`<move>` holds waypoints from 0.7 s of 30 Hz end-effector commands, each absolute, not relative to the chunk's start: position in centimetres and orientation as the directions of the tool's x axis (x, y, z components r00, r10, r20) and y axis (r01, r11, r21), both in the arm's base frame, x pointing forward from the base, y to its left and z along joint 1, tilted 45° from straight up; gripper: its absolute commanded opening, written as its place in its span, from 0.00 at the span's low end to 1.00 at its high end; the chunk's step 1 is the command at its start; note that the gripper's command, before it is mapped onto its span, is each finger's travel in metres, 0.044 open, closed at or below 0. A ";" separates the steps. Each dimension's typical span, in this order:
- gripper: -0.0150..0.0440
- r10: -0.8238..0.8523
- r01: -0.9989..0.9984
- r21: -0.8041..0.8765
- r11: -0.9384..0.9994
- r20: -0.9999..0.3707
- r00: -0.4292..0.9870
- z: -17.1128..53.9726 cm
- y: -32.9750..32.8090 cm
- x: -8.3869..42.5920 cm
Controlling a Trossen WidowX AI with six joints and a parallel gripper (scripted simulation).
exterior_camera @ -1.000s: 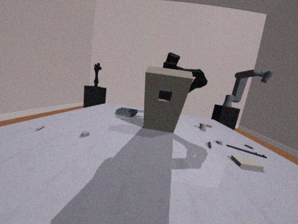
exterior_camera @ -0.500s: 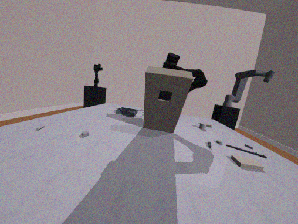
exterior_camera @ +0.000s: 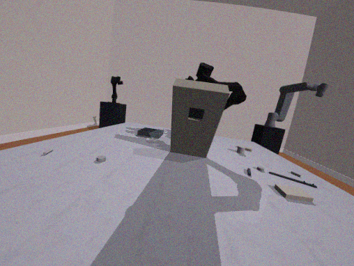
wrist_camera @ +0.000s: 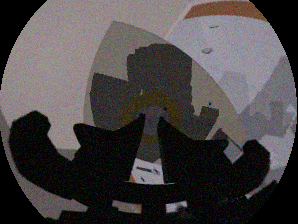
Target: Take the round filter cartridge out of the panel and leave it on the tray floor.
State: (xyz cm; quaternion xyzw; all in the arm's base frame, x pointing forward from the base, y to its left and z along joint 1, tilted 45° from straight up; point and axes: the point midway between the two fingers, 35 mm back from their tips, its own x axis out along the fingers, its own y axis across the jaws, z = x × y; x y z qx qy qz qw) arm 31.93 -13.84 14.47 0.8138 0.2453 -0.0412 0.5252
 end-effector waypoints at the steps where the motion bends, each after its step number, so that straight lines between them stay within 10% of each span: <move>1: 0.25 0.354 0.418 0.888 -0.192 -0.335 0.873 14.2 -13.6 32.4; 21: 0.25 0.354 0.160 0.883 0.441 -0.335 0.873 14.2 -13.6 32.5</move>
